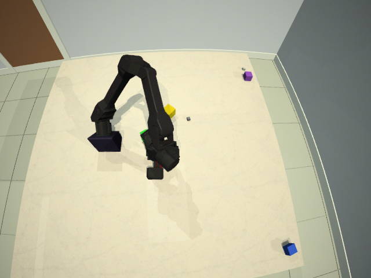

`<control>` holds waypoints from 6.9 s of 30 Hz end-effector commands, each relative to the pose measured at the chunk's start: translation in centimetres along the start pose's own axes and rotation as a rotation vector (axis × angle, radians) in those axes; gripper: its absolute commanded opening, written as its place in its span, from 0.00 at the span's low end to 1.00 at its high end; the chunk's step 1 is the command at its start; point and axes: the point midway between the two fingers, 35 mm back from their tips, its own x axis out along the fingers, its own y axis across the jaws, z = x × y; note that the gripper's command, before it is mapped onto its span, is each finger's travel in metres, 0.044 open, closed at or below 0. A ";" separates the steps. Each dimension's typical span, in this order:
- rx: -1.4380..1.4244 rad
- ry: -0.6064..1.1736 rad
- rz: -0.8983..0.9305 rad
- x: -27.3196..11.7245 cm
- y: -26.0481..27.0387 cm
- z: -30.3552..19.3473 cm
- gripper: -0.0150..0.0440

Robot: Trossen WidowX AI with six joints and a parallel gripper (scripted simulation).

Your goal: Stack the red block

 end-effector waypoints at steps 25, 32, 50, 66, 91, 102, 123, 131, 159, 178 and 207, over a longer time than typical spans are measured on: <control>0.005 -0.006 0.005 4.2 0.0 0.1 1.00; 0.005 -0.006 0.006 4.6 0.1 0.1 1.00; 0.005 -0.006 0.005 4.6 0.1 0.1 0.73; 0.005 -0.006 0.005 3.9 0.0 0.1 0.29; 0.006 -0.005 0.001 -7.4 -0.1 -0.1 0.25; 0.007 -0.005 0.001 -7.8 1.8 -0.6 0.25; 0.010 -0.002 0.006 -7.9 10.2 -4.4 0.25; 0.011 -0.001 0.008 -7.4 12.7 -6.1 0.25; 0.010 -0.002 0.010 -2.2 12.9 -6.2 0.25; 0.010 -0.002 0.010 -2.1 12.9 -6.2 0.25; 0.008 0.001 0.006 -2.2 12.8 -6.2 1.00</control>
